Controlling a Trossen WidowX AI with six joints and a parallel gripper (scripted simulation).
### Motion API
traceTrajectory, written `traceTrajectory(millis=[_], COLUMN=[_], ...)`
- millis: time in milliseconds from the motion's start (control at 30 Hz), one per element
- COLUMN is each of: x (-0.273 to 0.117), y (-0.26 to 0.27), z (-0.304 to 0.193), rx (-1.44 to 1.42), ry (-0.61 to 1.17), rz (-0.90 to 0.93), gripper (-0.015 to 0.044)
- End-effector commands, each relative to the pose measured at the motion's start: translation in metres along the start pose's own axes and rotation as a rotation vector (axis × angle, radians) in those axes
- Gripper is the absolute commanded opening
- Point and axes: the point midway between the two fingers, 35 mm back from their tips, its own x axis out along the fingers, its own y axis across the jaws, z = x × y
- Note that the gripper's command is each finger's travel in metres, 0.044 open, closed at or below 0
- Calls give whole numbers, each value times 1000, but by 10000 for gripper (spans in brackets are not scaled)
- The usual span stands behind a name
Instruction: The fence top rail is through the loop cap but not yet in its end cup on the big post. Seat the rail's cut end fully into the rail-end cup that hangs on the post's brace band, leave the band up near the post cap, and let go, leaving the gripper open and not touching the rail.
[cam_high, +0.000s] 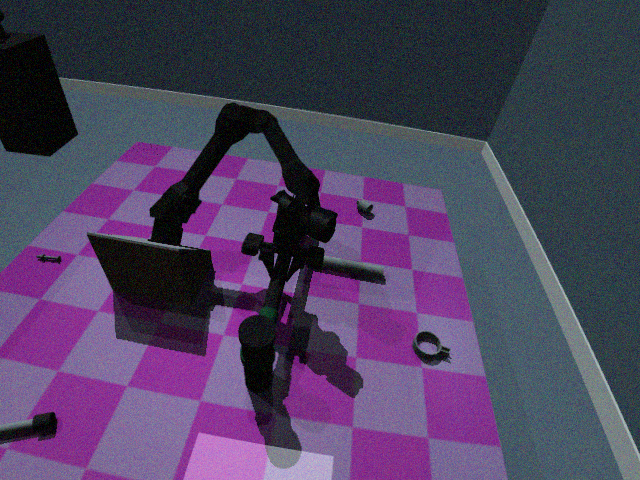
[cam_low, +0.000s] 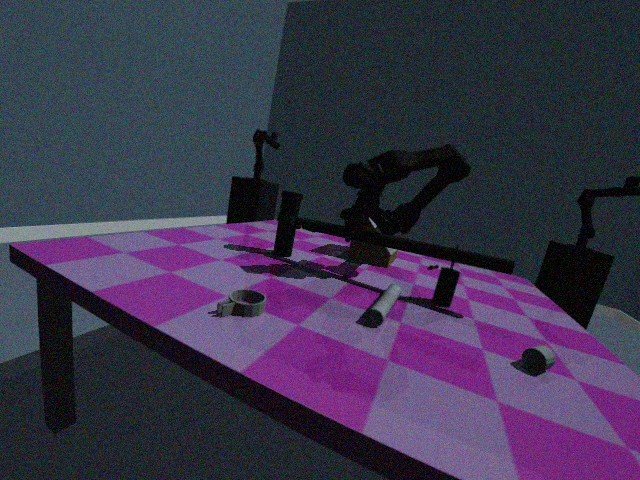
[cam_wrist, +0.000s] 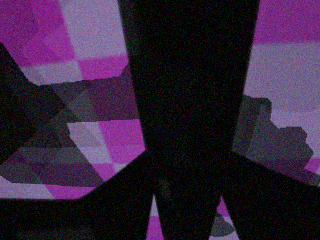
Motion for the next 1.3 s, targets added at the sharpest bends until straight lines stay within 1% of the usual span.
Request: traceTrajectory(millis=[0,1167,1200,1267], x=[-5,-3,2,2], y=[0,-1,0,0], z=[-10,-30,-21,-21], rx=[4,4,1,1], ry=[16,17,-1,-1], rz=[-11,-11,1,1], gripper=[0,0,0,0])
